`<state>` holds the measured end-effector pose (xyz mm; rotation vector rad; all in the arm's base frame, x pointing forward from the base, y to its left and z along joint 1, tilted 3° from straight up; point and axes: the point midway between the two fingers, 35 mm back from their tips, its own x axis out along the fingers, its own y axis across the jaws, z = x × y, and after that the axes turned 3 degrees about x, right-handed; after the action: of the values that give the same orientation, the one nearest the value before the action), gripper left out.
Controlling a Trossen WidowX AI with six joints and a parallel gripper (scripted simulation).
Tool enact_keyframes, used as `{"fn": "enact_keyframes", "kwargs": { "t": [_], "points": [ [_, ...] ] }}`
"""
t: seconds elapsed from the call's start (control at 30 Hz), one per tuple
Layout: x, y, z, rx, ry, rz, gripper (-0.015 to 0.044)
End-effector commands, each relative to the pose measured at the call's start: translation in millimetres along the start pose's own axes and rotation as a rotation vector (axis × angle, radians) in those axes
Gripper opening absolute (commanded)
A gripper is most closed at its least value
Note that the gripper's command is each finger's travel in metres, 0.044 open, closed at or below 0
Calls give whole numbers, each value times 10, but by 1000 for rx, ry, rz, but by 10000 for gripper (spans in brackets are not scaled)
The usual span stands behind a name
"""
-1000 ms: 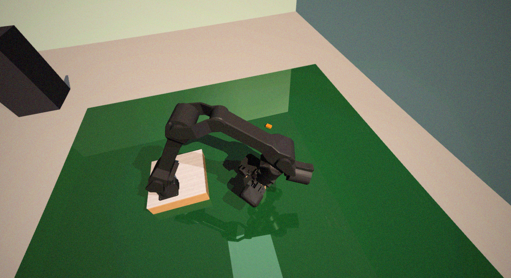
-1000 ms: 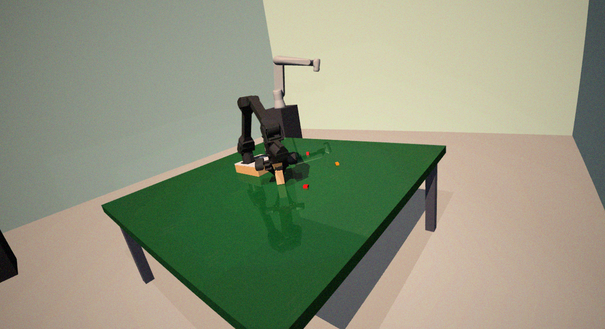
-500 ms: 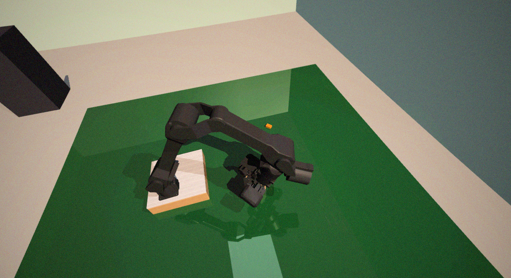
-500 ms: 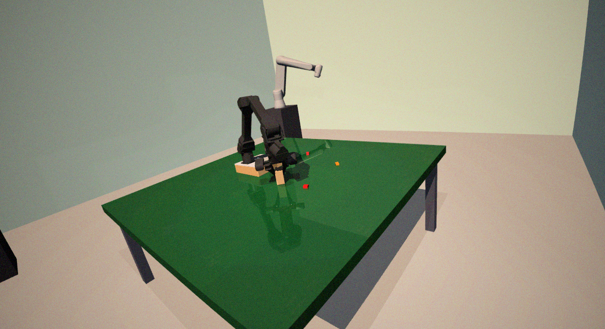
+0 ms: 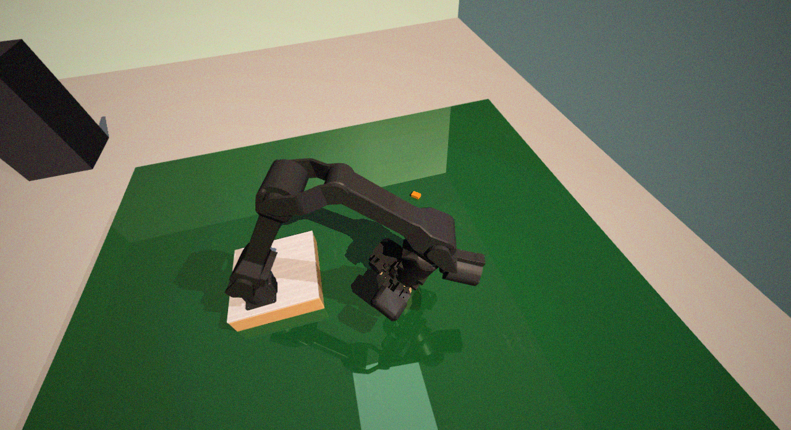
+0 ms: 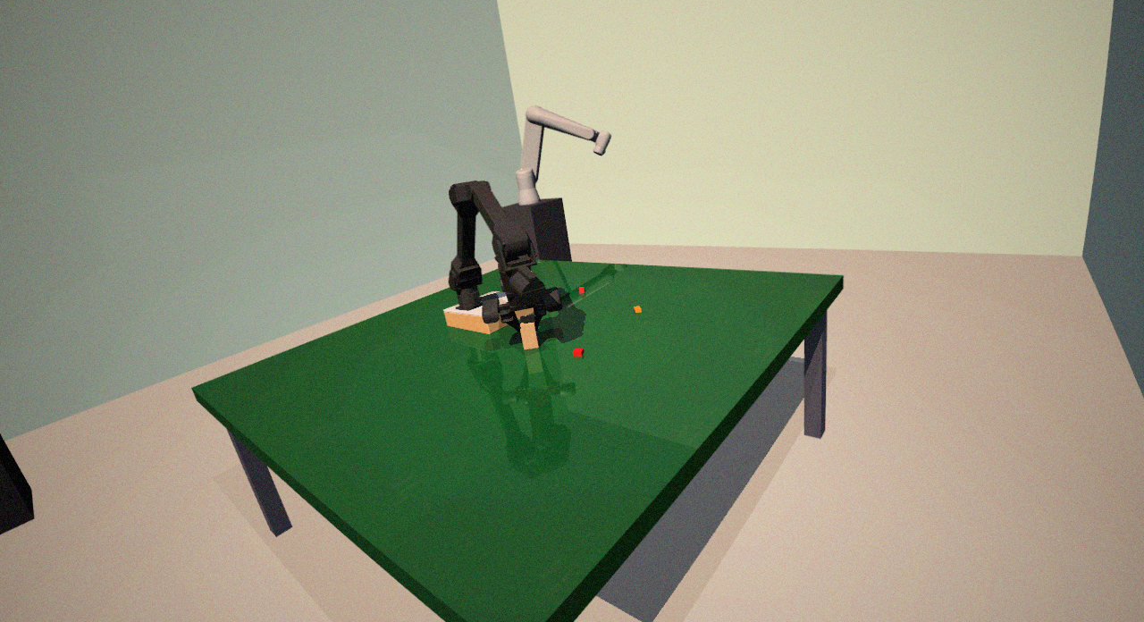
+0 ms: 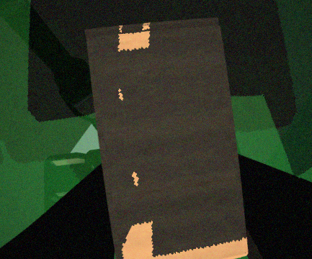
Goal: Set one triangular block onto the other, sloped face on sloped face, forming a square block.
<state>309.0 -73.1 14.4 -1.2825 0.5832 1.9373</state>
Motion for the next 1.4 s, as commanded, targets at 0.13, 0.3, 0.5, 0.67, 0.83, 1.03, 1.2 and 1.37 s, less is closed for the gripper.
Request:
{"fn": "enact_keyframes", "kwargs": {
  "t": [0.13, 0.3, 0.5, 0.67, 0.83, 1.03, 1.2, 1.37],
  "points": [
    [0, 0, 0, 0, 0, 0, 131],
    [0, 0, 0, 0, 0, 0, 263],
    [0, 0, 0, 0, 0, 0, 420],
    [0, 0, 0, 0, 0, 0, 440],
    [-23, -2, -3, 1, 1, -1, 440],
    [-696, -20, -30, 19, 46, -31, 440],
    [-1103, 16, 24, 32, 73, -49, 440],
    [-1047, 3, 5, 36, 73, -55, 440]
  ]
}}
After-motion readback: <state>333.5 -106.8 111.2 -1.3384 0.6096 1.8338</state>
